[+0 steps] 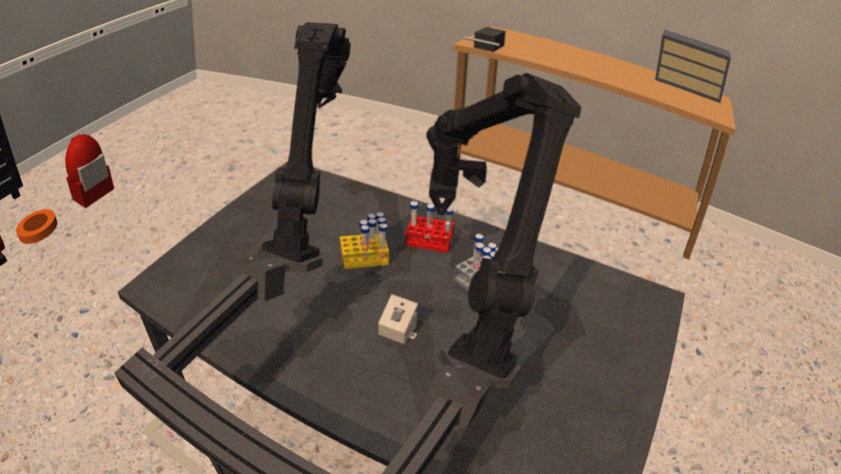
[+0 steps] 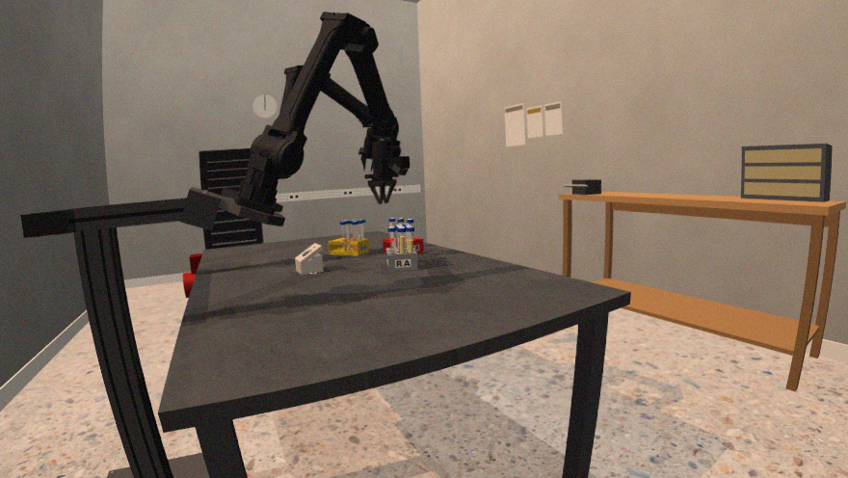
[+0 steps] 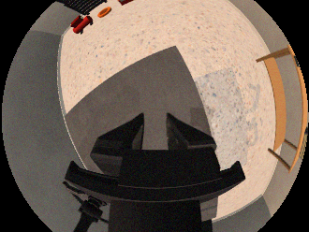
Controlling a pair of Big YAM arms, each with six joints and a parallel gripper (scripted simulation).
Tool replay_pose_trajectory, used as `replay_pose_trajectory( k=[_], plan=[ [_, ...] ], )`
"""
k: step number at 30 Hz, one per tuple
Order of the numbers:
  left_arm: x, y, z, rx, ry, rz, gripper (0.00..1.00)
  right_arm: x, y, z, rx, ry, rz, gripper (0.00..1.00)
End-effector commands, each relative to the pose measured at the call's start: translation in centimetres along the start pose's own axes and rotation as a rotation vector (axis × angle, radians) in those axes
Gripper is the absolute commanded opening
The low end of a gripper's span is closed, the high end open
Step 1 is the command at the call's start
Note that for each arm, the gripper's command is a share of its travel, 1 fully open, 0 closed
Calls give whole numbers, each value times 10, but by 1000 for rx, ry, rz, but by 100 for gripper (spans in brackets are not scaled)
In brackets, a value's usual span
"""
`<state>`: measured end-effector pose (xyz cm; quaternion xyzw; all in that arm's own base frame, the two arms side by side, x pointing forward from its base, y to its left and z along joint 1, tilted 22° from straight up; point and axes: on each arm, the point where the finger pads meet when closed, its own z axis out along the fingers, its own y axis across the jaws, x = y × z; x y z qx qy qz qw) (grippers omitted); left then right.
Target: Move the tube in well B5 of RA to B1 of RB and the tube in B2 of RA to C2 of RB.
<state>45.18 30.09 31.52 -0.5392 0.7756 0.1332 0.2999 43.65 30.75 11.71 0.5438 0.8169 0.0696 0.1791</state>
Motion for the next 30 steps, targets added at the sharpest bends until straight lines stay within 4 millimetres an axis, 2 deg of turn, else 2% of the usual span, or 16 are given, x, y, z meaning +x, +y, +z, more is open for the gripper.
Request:
replay_pose_trajectory(
  k=[1,11,13,24,26,27,28,30],
  plan=[
    [-15,-5,-13,21,-31,-13,30,-18,-1,-8,-30,9,-3,30],
    [-15,-5,-13,21,-31,-13,30,-67,-24,-6,-31,6,-4,30],
    [-15,-5,-13,21,-31,-13,30,-67,-24,-6,-31,6,-4,30],
    [-15,-5,-13,21,-31,-13,30,-118,-46,-5,-31,2,-6,30],
    [-15,-5,-13,21,-31,-13,30,-119,-47,-5,-31,2,-6,30],
    [-15,-5,-13,21,-31,-13,30,-114,-49,4,-10,2,-15,30],
    [-15,-5,-13,21,-31,-13,30,-102,-38,1,-25,9,-33,30],
    [-15,-5,-13,21,-31,-13,30,-102,-38,1,-25,9,-33,30]
  ],
)
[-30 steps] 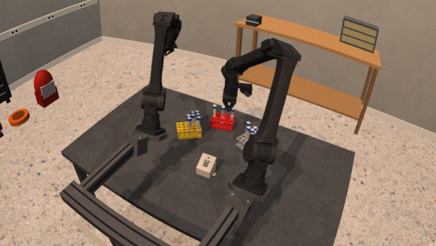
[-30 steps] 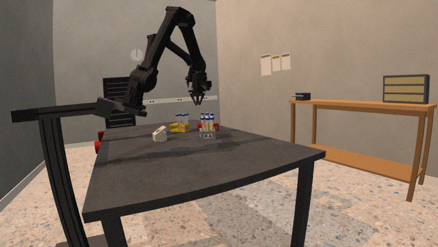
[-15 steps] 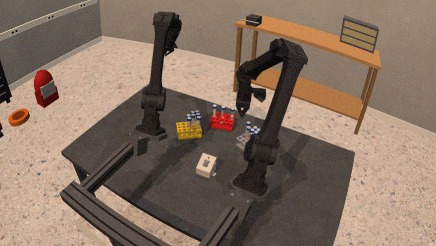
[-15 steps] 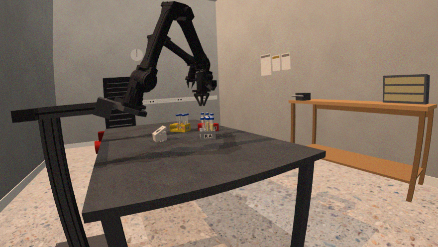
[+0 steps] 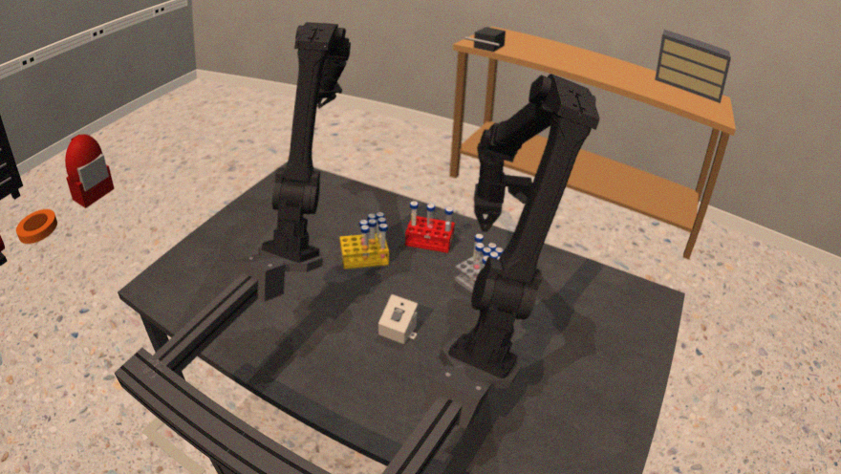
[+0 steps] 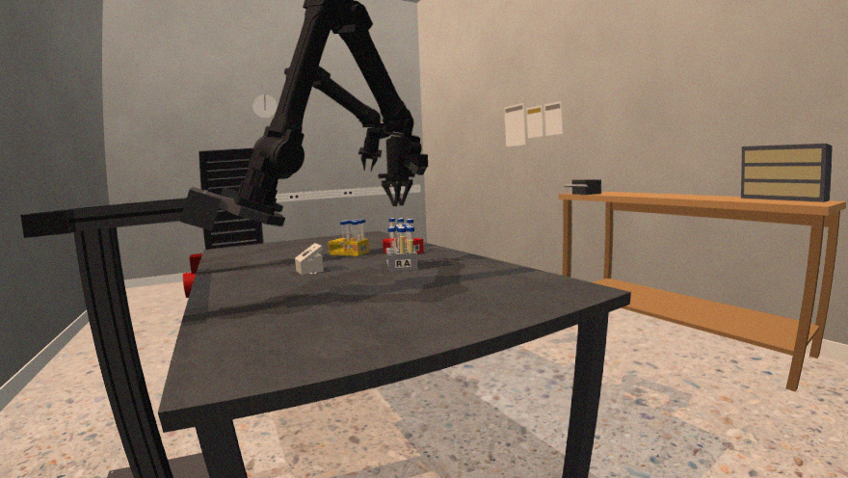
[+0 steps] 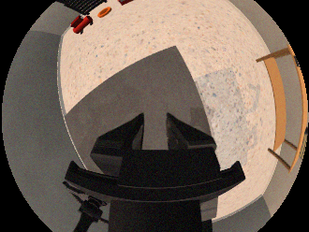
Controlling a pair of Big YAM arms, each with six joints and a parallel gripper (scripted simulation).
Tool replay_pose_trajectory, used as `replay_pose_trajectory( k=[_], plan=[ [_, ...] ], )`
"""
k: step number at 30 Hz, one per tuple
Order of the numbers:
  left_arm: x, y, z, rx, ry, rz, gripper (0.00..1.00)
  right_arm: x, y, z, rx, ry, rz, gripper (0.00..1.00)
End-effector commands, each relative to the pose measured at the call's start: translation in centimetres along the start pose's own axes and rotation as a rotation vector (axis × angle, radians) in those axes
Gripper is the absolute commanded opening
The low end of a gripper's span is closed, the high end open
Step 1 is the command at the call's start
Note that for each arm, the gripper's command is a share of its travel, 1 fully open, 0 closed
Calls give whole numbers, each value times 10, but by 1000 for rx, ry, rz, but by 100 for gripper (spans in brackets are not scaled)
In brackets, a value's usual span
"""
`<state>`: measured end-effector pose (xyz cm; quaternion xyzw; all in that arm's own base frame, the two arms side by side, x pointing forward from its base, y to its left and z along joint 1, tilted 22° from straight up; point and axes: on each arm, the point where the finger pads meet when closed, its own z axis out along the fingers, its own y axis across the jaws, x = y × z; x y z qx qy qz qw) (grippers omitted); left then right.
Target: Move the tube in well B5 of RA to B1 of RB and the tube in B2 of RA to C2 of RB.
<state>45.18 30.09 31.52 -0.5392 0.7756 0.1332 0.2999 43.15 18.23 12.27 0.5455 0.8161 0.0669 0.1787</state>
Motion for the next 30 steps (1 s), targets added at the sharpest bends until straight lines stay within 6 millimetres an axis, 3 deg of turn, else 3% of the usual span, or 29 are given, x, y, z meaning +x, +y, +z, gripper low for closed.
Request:
replay_pose_trajectory(
  k=[1,11,21,26,30],
  plan=[
    [-15,-5,-13,21,-31,-13,30,12,20,-6,-40,11,-34,30],
    [-15,-5,-13,21,-31,-13,30,15,24,-13,-34,9,-13,30],
    [-15,-5,-13,21,-31,-13,30,6,31,8,-44,2,-5,30],
    [-15,-5,-13,21,-31,-13,30,8,10,29,-3,1,-17,30],
    [-15,-5,-13,21,-31,-13,30,9,6,37,1,2,-20,30]
  ],
)
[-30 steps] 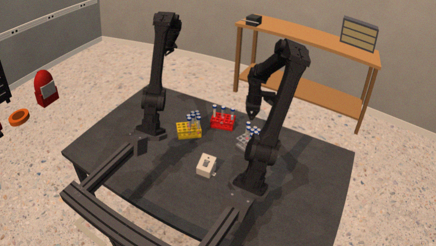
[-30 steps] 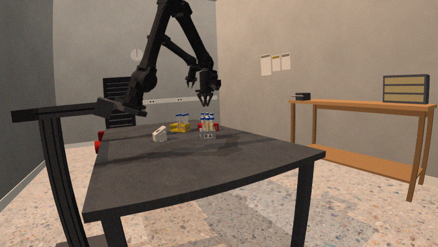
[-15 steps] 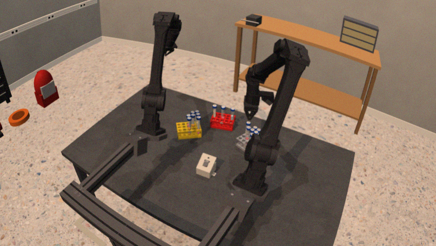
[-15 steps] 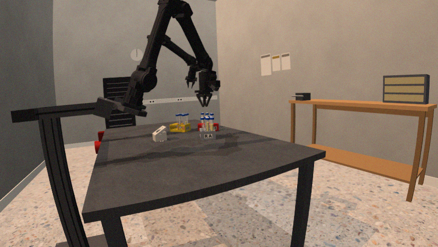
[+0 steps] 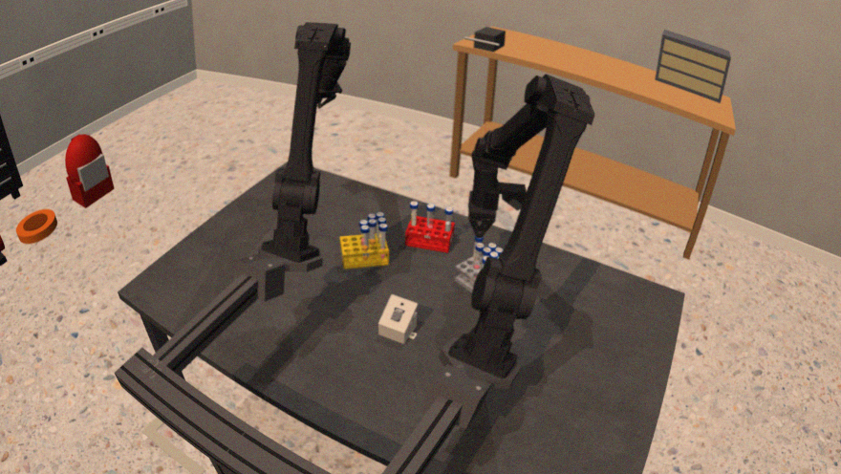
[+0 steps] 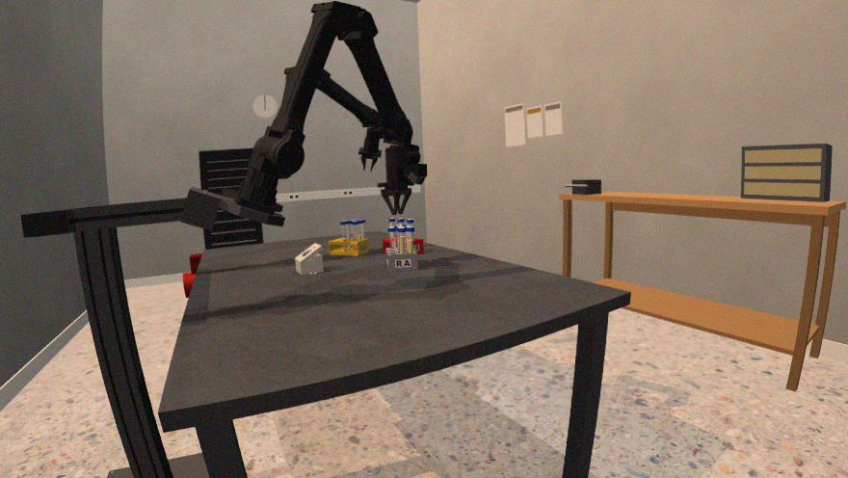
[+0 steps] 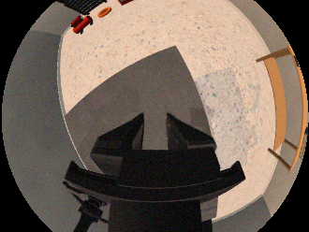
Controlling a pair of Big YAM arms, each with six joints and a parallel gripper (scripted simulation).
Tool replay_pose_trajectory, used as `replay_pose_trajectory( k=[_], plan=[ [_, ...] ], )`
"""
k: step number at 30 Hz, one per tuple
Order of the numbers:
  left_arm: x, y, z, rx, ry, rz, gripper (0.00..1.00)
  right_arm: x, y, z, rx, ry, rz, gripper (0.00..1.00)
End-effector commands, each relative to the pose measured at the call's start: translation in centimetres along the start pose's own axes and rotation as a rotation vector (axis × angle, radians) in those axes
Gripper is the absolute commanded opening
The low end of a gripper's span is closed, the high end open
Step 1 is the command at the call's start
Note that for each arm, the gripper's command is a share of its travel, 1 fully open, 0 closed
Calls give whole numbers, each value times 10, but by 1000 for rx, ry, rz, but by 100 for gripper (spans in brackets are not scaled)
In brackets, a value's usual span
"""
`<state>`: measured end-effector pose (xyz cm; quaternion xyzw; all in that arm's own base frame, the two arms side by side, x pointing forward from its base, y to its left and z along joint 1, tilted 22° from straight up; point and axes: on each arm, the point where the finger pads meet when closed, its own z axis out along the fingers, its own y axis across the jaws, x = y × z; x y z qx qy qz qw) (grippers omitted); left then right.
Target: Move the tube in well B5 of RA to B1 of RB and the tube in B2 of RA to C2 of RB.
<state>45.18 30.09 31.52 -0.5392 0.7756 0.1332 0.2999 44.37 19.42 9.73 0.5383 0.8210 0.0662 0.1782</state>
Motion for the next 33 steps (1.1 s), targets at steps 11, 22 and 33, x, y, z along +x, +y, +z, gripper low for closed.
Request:
replay_pose_trajectory(
  k=[11,22,33],
  plan=[
    [-15,-5,-13,21,-31,-13,30,-4,-2,26,2,-1,-1,30],
    [-15,-5,-13,21,-31,-13,30,-5,12,18,-43,1,7,30],
    [-15,-5,-13,21,-31,-13,30,-3,6,34,-14,0,2,30]
  ],
)
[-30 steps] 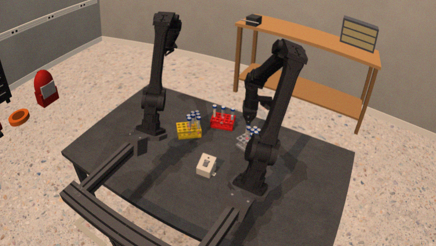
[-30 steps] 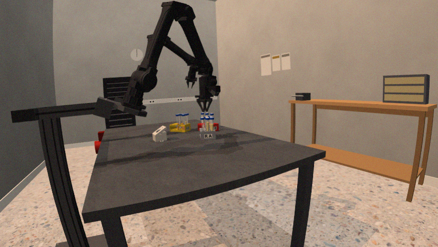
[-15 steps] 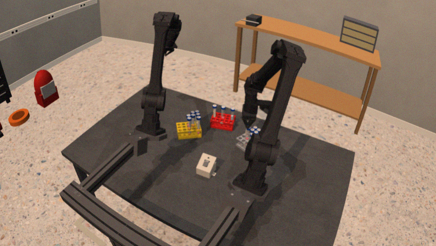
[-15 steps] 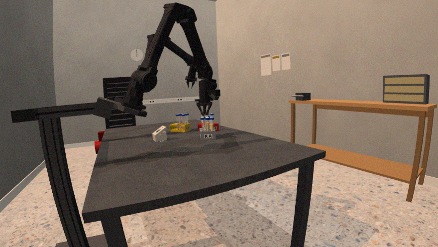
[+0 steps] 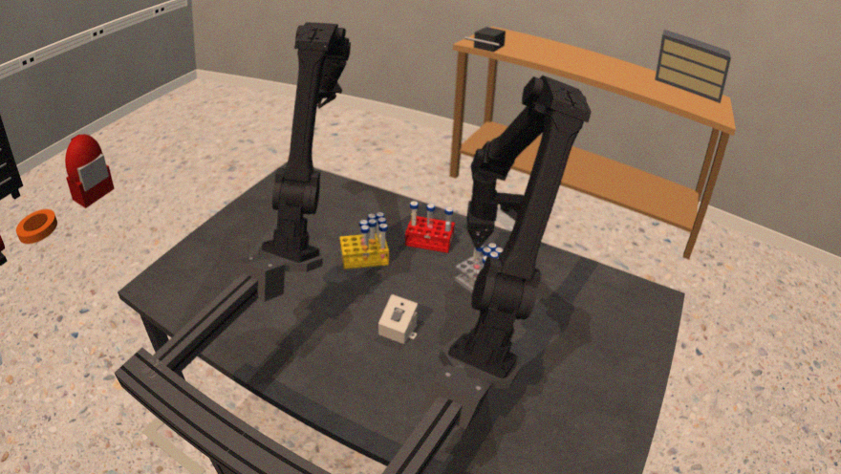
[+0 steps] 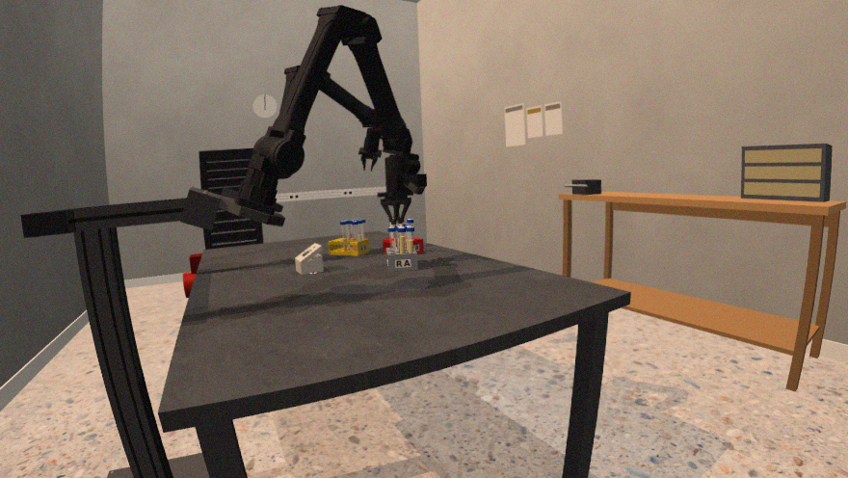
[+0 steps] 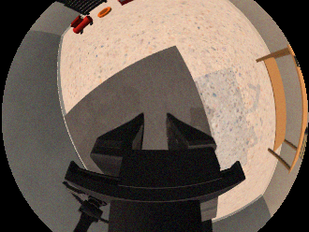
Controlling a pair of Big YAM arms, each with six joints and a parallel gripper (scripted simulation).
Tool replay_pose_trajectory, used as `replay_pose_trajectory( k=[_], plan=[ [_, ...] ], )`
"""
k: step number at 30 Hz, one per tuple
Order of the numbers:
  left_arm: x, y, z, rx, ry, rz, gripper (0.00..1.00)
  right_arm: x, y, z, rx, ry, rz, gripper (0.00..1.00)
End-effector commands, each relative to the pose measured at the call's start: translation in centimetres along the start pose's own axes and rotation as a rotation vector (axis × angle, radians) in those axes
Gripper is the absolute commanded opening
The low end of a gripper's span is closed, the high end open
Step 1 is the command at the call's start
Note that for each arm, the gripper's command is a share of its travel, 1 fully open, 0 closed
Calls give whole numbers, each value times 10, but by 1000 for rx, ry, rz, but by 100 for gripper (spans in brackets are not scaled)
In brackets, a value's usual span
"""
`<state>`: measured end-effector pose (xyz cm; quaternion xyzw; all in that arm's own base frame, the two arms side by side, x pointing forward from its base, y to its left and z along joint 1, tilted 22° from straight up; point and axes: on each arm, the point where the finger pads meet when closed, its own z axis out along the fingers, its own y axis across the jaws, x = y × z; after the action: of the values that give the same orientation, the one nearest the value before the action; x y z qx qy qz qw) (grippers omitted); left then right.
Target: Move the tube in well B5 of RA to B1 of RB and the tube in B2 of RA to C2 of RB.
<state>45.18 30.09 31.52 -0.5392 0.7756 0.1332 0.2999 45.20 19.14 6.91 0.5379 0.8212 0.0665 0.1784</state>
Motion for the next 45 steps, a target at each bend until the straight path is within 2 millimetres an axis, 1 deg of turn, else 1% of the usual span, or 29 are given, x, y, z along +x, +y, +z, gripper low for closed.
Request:
replay_pose_trajectory(
  k=[1,5,7,13,19,22,23,29,35,37,40,41,43,44,45],
  plan=[
    [-15,-5,-13,21,-31,-13,30,-5,9,3,-17,0,5,30],
    [-15,-5,-13,21,-31,-13,30,-6,9,2,-20,-1,6,30],
    [-15,-5,-13,21,-31,-13,30,-2,6,7,-10,1,0,30],
    [-15,-5,-13,21,-31,-13,30,-5,2,9,-6,-1,2,30],
    [-15,-5,-13,21,-31,-13,30,-4,-1,15,3,-1,-1,30],
    [-15,-5,-13,21,-31,-13,30,-4,-1,15,1,-1,1,30],
    [-15,-5,-13,21,-31,-13,30,-5,4,6,-21,0,5,30],
    [-15,-5,-13,21,-31,-13,30,-4,-2,18,3,-1,0,30],
    [-15,-5,-13,21,-31,-13,30,-5,1,17,-8,-1,3,30],
    [-15,-5,-13,21,-31,-13,30,-4,0,21,-1,-1,1,30],
    [-15,-5,-13,21,-31,-13,30,-2,0,19,-4,1,-2,30],
    [-15,-5,-13,21,-31,-13,30,-1,11,7,-28,2,5,30],
    [-15,-5,-13,21,-31,-13,30,-1,11,7,-28,2,5,30],
    [-15,-5,-13,21,-31,-13,30,-1,11,7,-28,2,5,0],
    [-15,-5,-13,21,-31,-13,30,-1,11,7,-28,2,5,0]
  ],
)
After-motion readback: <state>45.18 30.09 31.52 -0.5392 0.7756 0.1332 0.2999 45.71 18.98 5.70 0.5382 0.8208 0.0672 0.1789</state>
